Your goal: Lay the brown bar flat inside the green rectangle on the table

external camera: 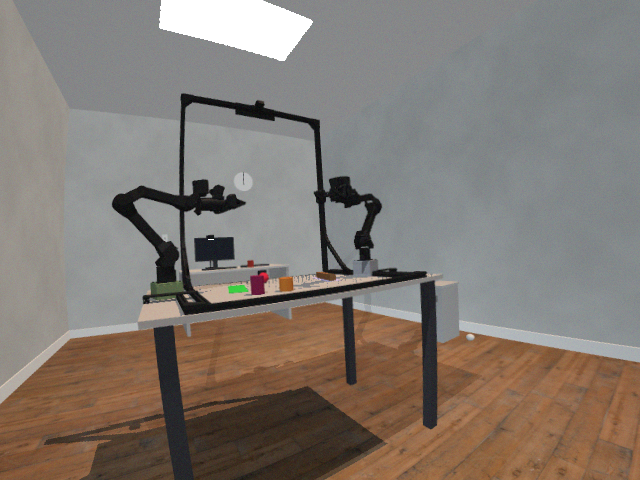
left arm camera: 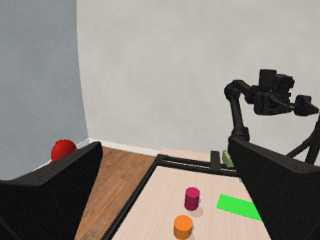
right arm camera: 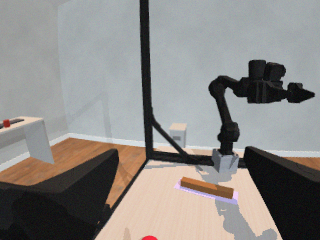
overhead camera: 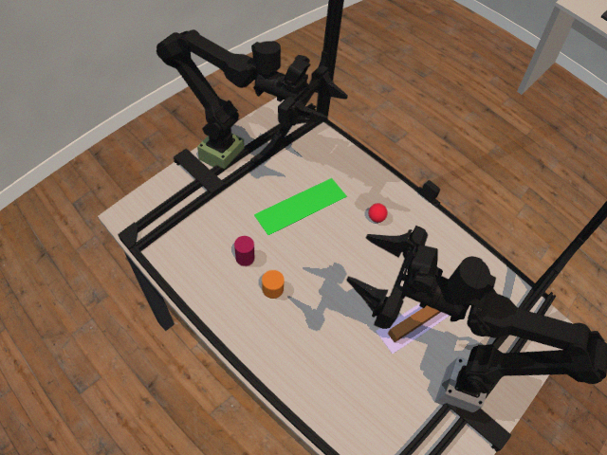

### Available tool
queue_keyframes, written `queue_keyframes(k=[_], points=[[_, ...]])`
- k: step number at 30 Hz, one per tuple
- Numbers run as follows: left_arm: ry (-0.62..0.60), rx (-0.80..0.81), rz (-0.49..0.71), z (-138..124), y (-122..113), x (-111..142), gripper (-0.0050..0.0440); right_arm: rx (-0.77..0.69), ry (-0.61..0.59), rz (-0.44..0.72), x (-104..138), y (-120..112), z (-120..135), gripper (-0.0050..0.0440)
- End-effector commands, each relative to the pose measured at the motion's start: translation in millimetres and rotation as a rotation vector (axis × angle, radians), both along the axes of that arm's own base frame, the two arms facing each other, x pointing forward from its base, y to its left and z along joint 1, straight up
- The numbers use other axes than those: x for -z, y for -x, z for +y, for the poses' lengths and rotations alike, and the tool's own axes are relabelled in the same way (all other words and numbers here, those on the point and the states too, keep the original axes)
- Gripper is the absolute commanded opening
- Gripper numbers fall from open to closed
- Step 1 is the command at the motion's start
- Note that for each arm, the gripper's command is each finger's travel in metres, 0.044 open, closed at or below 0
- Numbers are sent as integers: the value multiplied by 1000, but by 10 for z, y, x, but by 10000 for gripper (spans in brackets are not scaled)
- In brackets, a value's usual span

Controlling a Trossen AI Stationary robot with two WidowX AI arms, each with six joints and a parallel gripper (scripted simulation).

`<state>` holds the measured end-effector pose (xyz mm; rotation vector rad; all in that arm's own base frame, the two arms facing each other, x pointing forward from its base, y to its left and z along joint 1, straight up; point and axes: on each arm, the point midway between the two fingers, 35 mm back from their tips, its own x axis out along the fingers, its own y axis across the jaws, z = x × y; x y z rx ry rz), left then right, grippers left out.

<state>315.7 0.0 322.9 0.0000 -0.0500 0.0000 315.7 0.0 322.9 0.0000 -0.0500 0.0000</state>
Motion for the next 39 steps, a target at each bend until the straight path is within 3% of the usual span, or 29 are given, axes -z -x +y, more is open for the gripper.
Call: queue_keyframes(k=[1,24,32,34,39], points=[[0,0,0,0,0,0,440,0,0,0,0,0,0,440],[-18,21,29,-66,-30,69,440,0,0,0,0,0,0,440],[-153,170,212,-524,-143,536,440,0,0,0,0,0,0,440],[-153,170,212,-524,-143,536,440,0,0,0,0,0,0,440],[-331,362,396,-1049,-94,1066,440,0,0,0,0,0,0,440]])
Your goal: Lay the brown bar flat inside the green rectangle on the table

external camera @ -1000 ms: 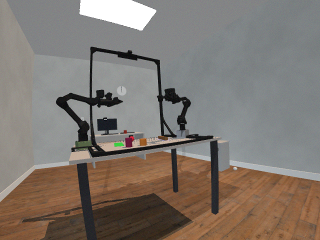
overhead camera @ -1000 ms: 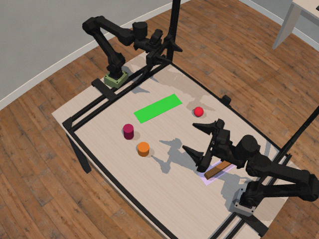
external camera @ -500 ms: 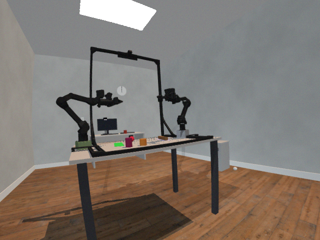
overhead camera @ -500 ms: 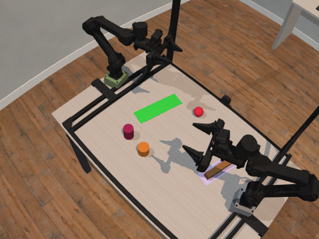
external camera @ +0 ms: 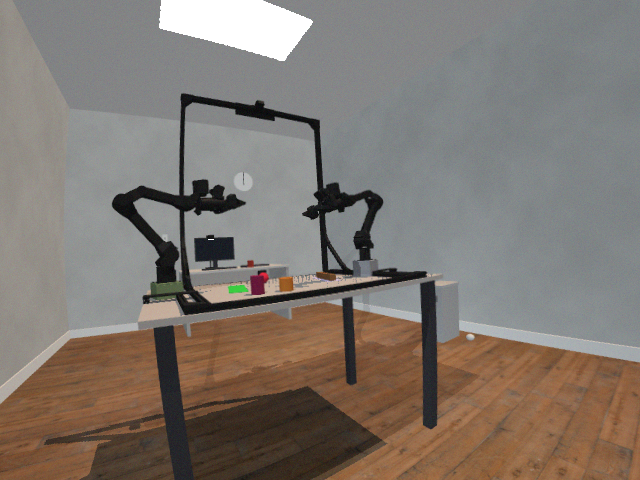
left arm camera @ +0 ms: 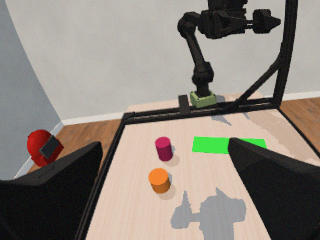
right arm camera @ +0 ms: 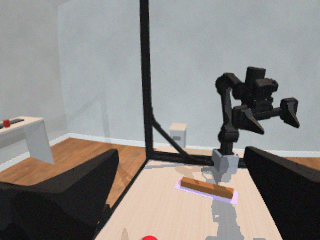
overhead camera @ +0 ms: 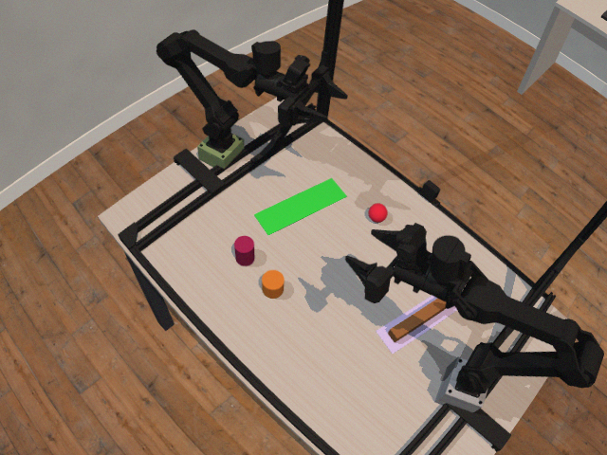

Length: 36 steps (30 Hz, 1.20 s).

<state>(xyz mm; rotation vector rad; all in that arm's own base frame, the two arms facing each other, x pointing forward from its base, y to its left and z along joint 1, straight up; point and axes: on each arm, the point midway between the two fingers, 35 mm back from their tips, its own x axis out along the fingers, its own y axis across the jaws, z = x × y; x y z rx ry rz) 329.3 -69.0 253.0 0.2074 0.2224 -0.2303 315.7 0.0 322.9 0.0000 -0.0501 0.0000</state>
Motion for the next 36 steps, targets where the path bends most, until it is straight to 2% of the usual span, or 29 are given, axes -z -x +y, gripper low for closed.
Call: queue_keyframes(k=[1,5,10,12,14,18,27,29,30,31,36], points=[[-148,178,157,-476,79,488,440,0,0,0,0,0,0,440],[-278,337,249,-923,303,930,440,0,0,0,0,0,0,440],[-451,532,380,-1159,553,1262,440,0,0,0,0,0,0,440],[-451,532,380,-1159,553,1262,440,0,0,0,0,0,0,440],[-577,662,451,-1287,742,1467,440,0,0,0,0,0,0,440],[-718,813,497,-1486,1116,1797,440,0,0,0,0,0,0,440],[-1066,1188,623,-1547,1771,2222,440,0,0,0,0,0,0,440],[-1066,1188,623,-1547,1771,2222,440,0,0,0,0,0,0,440],[-1148,1275,646,-1543,1840,2258,440,0,0,0,0,0,0,440],[-1180,1311,654,-1536,1901,2290,440,0,0,0,0,0,0,440],[-1289,1432,678,-1502,2105,2385,440,0,0,0,0,0,0,440]])
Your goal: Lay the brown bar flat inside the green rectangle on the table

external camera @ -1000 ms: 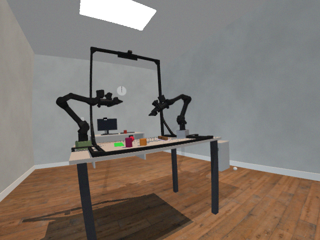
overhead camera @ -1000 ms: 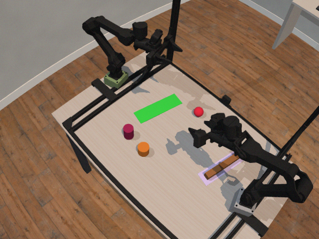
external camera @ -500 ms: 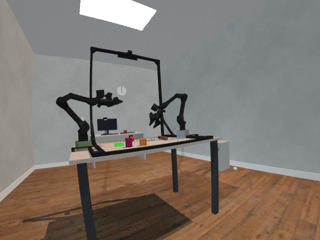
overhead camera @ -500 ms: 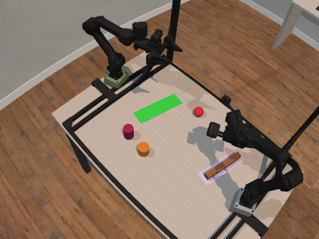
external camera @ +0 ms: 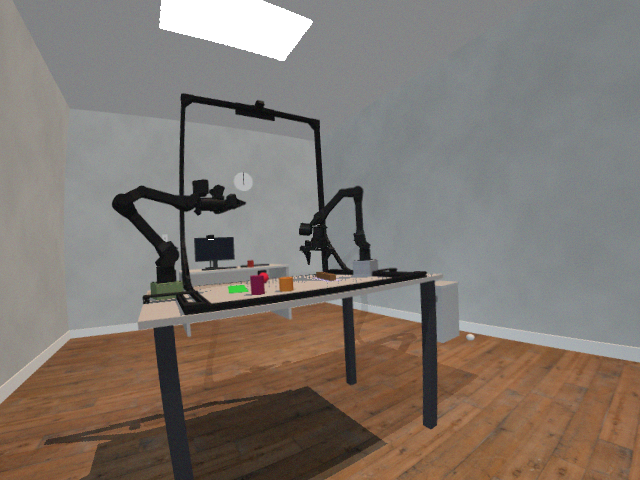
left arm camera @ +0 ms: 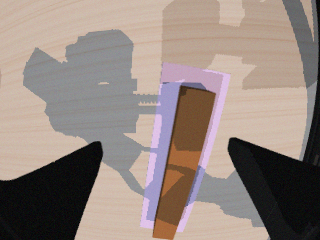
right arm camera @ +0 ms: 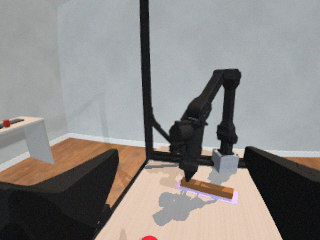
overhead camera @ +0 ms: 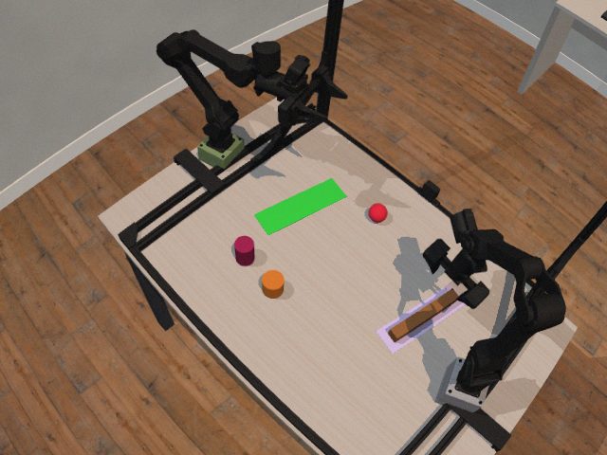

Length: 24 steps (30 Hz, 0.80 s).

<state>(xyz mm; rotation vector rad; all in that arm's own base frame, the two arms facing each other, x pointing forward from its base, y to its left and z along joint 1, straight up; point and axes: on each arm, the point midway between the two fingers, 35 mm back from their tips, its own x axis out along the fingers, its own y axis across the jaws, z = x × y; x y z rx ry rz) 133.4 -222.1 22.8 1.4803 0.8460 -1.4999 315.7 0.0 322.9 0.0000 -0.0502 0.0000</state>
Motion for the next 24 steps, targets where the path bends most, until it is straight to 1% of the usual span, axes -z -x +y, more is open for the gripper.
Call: queue_keyframes(k=[1,11,15,24], points=[[-92,125,37,34,168,93,440,0,0,0,0,0,0,440],[-111,154,46,45,210,111,440,0,0,0,0,0,0,440],[-111,154,46,43,206,239,440,0,0,0,0,0,0,440],[-111,154,46,40,204,290,440,0,0,0,0,0,0,440]])
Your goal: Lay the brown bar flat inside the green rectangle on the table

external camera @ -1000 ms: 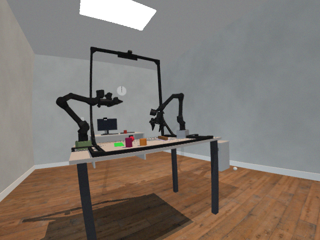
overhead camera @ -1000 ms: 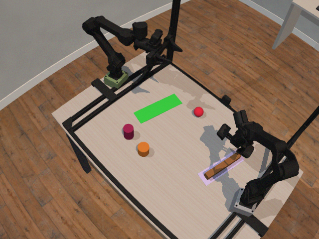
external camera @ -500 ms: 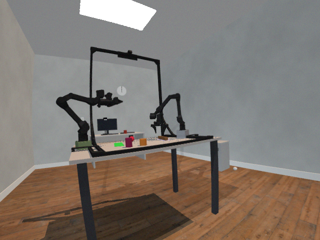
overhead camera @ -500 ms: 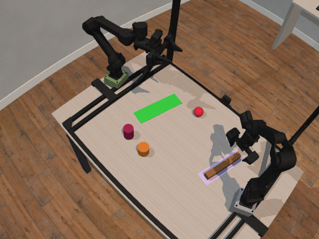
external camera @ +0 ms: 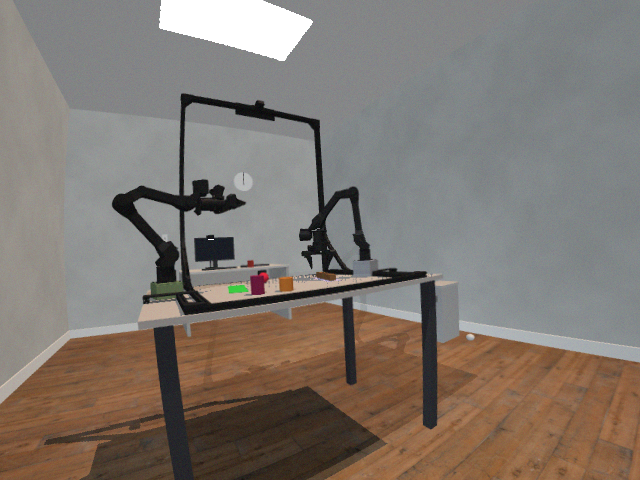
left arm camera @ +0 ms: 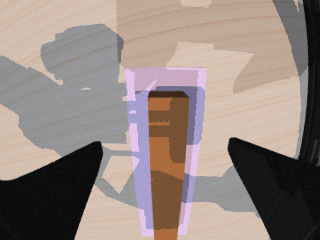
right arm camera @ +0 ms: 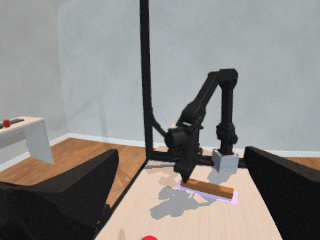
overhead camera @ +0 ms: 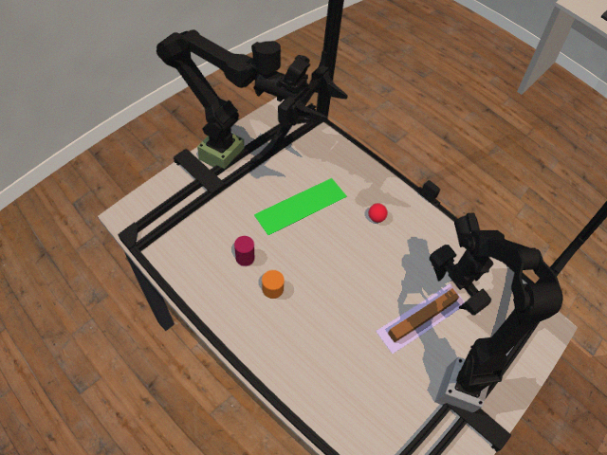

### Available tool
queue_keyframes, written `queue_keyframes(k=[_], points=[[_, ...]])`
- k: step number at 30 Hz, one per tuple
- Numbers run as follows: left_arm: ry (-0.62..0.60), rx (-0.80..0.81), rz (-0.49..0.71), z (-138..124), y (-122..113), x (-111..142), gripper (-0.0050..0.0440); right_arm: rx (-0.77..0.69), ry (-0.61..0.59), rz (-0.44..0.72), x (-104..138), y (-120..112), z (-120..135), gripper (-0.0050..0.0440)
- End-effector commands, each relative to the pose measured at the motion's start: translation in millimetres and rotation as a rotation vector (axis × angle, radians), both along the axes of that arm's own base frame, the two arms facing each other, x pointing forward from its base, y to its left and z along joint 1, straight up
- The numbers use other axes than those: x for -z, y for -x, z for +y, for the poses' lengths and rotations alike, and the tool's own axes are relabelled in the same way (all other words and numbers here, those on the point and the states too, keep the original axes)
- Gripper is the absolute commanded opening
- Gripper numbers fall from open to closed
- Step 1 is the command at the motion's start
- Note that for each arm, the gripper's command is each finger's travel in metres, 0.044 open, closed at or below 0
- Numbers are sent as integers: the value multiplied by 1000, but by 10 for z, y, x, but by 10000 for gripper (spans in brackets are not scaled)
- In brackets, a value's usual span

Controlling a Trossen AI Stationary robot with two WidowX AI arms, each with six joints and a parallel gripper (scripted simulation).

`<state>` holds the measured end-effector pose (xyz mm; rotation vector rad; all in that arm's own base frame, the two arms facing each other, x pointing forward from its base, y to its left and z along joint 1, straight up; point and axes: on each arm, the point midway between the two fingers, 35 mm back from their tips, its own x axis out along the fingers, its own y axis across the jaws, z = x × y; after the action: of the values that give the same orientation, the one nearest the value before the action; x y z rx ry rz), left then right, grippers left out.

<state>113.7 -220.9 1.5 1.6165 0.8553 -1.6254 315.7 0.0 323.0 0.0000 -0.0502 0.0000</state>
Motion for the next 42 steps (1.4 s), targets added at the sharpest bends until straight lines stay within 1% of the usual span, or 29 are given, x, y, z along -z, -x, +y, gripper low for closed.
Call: queue_keyframes(k=[1,3,18,30,35,37,42], points=[[-17,4,3,27,7,93,440,0,0,0,1,0,0,440],[-17,4,3,27,7,93,440,0,0,0,1,0,0,440],[-17,4,3,23,4,334,440,0,0,0,1,0,0,440],[-17,4,4,28,7,437,440,0,0,0,1,0,0,440],[-17,4,4,28,7,437,320,0,0,0,1,0,0,440],[-17,4,4,28,7,437,320,0,0,0,1,0,0,440],[-17,4,4,28,7,437,200,0,0,0,1,0,0,440]])
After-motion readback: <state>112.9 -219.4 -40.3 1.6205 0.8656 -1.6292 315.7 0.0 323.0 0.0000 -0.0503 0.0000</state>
